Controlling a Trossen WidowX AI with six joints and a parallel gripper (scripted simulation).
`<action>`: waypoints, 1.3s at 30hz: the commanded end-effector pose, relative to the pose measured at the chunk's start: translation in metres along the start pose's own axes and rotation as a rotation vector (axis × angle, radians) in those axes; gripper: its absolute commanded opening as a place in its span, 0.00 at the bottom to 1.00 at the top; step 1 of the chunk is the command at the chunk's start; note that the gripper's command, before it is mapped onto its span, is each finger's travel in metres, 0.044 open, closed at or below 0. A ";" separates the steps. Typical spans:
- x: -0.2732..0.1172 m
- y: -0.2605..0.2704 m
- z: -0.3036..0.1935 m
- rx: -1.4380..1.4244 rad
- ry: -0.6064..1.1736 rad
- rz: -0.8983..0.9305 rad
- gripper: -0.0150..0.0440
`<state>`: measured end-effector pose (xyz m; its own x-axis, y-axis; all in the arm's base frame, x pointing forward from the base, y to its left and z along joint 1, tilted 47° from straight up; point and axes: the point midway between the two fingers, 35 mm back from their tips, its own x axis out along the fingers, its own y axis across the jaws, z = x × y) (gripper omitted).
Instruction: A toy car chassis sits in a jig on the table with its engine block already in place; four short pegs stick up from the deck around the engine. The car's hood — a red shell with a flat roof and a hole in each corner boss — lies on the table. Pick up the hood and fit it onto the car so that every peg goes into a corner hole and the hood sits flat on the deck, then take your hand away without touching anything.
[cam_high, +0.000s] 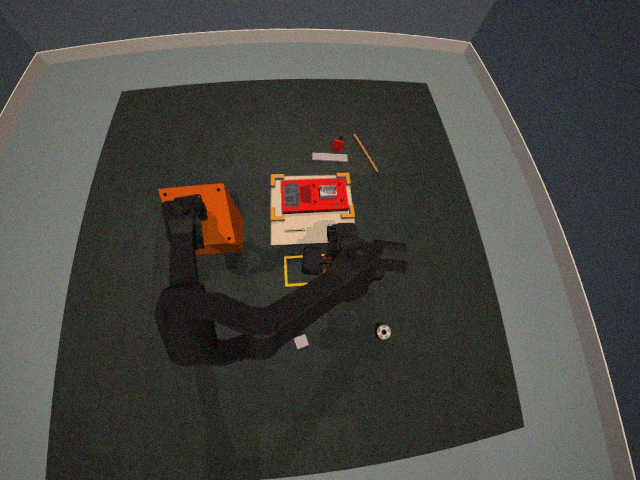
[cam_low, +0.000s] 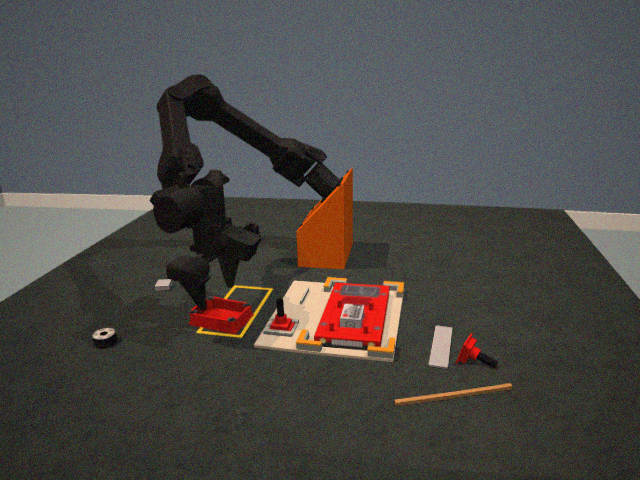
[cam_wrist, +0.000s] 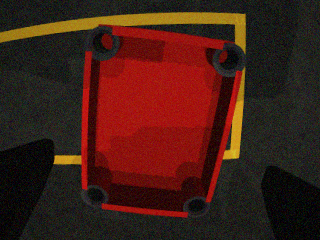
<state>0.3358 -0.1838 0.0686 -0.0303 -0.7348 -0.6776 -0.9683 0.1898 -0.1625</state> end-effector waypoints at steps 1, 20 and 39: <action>0.005 0.002 0.002 -0.008 -0.004 0.008 1.00; 0.014 0.003 0.002 -0.008 -0.003 0.007 1.00; 0.023 0.003 0.002 -0.008 -0.003 0.007 1.00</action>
<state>0.3332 -0.1981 0.0549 -0.0342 -0.7366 -0.6755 -0.9687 0.1908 -0.1590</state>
